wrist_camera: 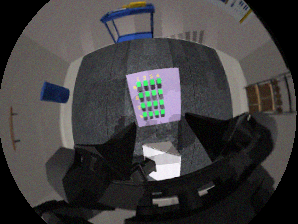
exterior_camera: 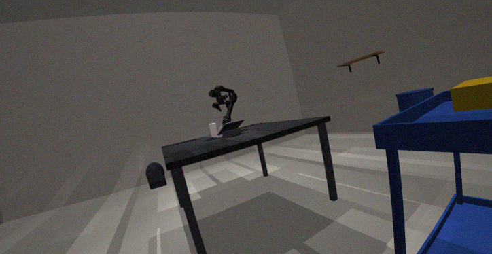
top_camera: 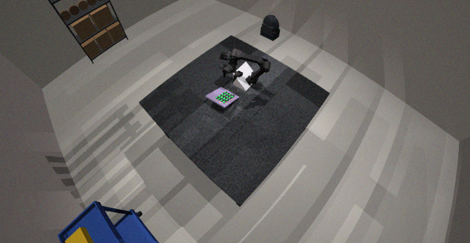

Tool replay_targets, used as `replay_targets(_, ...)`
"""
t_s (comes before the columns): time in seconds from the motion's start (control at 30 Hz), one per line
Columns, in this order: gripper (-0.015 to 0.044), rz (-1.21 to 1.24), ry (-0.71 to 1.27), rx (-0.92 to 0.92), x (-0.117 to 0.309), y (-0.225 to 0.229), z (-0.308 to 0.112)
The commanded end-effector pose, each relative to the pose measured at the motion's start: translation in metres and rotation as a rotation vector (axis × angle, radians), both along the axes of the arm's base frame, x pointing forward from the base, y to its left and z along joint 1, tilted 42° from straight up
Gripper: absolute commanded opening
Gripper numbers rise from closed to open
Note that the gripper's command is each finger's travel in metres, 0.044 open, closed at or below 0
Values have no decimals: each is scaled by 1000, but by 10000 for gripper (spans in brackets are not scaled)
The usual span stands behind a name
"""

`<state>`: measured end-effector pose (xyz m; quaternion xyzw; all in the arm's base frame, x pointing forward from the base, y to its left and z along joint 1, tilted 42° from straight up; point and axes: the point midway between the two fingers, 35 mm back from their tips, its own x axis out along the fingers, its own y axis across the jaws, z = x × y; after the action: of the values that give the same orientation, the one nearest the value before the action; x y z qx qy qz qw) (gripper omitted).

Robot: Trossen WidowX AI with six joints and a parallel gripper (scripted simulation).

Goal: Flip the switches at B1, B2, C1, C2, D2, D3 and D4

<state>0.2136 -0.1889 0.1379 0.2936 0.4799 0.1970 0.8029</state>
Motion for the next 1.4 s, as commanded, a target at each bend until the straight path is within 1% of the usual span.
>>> replay_targets(0.0, 374, 0, 1, -1, 2, 2, -1)
replay_targets(0.07, 321, -1, 8, -6, 16, 14, -7)
replay_targets(0.2, 216, 0, 10, -4, 54, 61, -22)
replay_targets(0.27, 164, 3, 6, 3, 64, 78, -26)
replay_targets(0.47, 6, 4, 5, 4, 65, 80, -27)
replay_targets(0.63, 0, 21, 23, 4, 82, 101, -49)
replay_targets(1.37, 0, 21, 21, 5, 92, 115, -64)
